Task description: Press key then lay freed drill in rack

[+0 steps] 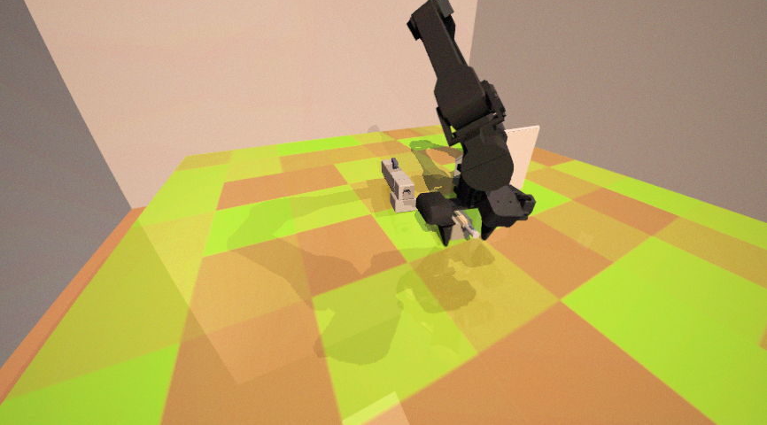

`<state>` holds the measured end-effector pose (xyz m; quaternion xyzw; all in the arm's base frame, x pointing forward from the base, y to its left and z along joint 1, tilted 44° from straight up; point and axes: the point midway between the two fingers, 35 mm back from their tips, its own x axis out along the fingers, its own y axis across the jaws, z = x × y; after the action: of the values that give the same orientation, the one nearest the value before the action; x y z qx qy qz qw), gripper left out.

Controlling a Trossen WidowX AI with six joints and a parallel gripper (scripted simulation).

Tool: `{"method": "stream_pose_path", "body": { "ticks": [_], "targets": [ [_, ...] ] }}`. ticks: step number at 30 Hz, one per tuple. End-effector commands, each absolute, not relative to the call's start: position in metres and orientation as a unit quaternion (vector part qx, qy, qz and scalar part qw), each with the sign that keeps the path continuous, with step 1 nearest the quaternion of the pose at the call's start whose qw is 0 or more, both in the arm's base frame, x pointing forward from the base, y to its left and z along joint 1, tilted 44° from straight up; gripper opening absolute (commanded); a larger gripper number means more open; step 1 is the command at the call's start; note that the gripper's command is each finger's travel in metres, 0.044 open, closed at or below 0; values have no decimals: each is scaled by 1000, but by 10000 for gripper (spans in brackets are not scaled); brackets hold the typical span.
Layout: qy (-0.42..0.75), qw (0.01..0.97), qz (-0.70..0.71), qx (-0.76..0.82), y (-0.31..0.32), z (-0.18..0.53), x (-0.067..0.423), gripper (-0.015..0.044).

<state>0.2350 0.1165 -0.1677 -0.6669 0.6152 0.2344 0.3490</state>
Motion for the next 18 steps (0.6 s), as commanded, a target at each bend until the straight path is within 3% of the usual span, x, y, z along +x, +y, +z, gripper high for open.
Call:
{"method": "stream_pose_path", "body": {
  "ticks": [1, 18],
  "targets": [
    [617, 348, 235, -665, 118, -166, 234, 440],
    [622, 343, 233, -664, 163, -116, 225, 440]
  ]
}}
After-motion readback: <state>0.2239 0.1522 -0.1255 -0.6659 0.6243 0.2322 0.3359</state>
